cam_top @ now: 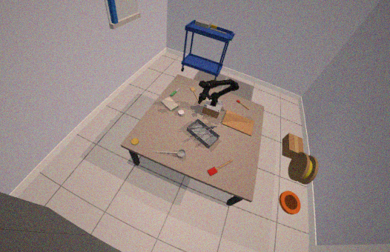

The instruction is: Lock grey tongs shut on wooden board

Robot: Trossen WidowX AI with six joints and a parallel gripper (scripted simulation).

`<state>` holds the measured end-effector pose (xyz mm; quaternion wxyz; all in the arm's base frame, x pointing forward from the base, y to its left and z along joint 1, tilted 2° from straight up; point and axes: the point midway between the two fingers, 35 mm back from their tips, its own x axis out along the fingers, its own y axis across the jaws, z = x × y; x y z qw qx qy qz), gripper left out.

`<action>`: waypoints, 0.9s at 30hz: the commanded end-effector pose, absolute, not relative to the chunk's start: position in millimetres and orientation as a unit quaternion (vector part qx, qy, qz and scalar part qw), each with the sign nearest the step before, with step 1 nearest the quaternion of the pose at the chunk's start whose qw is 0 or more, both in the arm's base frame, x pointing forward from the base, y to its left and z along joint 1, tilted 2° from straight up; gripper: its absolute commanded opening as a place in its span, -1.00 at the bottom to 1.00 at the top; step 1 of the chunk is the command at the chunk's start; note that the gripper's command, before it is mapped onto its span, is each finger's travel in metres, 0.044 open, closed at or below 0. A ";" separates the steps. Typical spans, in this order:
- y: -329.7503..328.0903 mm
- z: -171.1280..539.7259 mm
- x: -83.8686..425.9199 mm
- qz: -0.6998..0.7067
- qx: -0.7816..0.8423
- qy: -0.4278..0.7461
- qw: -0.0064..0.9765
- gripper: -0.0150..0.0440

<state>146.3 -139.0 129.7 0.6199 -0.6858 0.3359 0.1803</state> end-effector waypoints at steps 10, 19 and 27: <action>-136.5 137.0 180.0 0.179 -0.468 0.389 0.773 1.00; -119.1 132.7 243.1 0.125 -0.150 0.507 0.839 1.00; -90.2 118.0 289.9 0.034 0.031 0.591 0.805 1.00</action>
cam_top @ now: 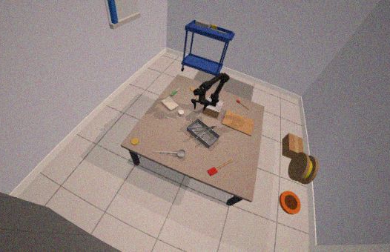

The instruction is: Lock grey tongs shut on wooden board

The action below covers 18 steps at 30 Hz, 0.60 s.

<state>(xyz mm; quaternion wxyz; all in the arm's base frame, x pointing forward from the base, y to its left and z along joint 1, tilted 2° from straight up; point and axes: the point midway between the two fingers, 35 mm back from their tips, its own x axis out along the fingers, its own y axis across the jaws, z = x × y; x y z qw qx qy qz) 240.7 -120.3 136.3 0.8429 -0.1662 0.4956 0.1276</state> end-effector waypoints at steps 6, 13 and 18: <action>-69.0 107.2 313.9 -0.040 0.115 0.625 0.771 1.00; -39.1 90.8 340.3 -0.147 0.199 0.646 0.722 1.00; -14.1 77.2 356.6 -0.234 0.252 0.644 0.684 1.00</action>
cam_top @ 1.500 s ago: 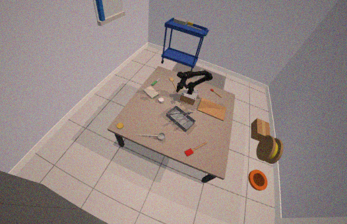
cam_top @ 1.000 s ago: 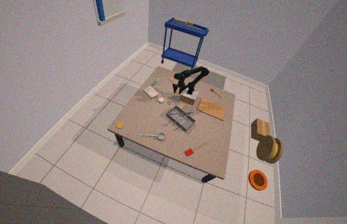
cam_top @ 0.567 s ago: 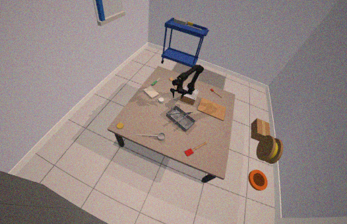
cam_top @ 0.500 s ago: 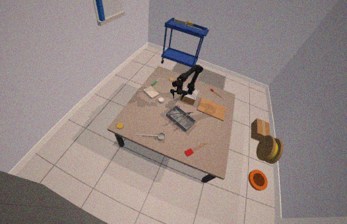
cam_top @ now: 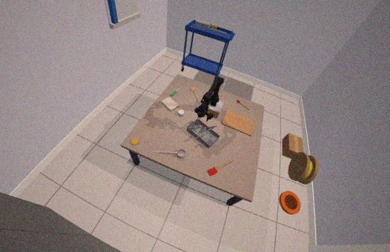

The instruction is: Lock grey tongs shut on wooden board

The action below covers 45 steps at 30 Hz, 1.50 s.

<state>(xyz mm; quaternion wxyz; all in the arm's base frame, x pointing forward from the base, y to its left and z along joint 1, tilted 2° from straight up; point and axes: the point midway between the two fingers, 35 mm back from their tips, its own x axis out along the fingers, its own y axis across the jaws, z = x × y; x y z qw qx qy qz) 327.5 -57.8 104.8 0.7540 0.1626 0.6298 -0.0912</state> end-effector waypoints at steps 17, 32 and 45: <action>0.6 67.5 368.9 -0.289 0.281 0.632 0.662 1.00; 0.2 52.0 371.4 -0.289 0.281 0.632 0.662 1.00; -0.5 30.7 374.0 -0.289 0.281 0.632 0.662 1.00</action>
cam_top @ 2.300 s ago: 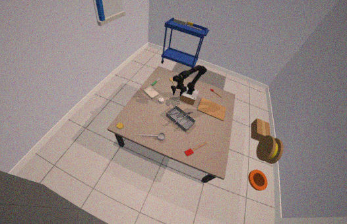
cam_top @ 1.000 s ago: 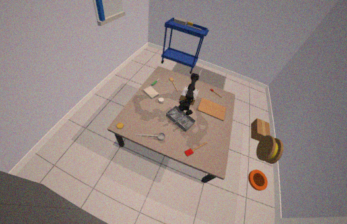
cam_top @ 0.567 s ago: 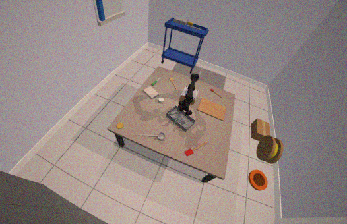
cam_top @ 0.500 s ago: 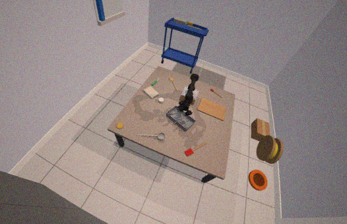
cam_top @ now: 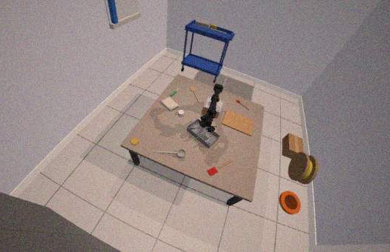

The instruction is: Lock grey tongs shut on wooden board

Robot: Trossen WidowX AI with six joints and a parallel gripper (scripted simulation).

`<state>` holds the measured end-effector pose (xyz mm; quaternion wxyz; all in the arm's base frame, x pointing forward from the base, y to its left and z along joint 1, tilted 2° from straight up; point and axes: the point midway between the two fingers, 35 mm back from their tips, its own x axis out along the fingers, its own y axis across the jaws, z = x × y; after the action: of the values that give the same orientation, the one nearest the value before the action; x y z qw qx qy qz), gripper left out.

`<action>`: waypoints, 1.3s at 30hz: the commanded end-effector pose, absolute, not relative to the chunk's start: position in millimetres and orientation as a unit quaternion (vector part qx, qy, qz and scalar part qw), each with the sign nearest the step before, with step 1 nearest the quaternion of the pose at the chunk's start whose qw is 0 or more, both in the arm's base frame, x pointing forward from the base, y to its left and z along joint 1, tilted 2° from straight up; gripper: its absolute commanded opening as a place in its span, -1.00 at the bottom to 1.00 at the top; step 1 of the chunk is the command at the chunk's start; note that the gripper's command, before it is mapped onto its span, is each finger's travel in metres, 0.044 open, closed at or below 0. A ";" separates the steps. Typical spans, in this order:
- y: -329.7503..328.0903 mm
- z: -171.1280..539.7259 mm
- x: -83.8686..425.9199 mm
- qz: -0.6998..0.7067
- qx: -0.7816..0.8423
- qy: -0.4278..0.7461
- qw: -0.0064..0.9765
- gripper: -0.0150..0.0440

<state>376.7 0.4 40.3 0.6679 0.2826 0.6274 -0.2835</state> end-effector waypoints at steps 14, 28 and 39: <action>-1.4 7.5 375.1 -0.289 0.281 0.632 0.662 1.00; -2.4 -15.6 374.6 -0.289 0.281 0.632 0.662 1.00; -3.1 -32.4 373.1 -0.289 0.281 0.632 0.662 1.00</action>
<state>377.5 -2.2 -24.1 0.6668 0.2842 0.6269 -0.2856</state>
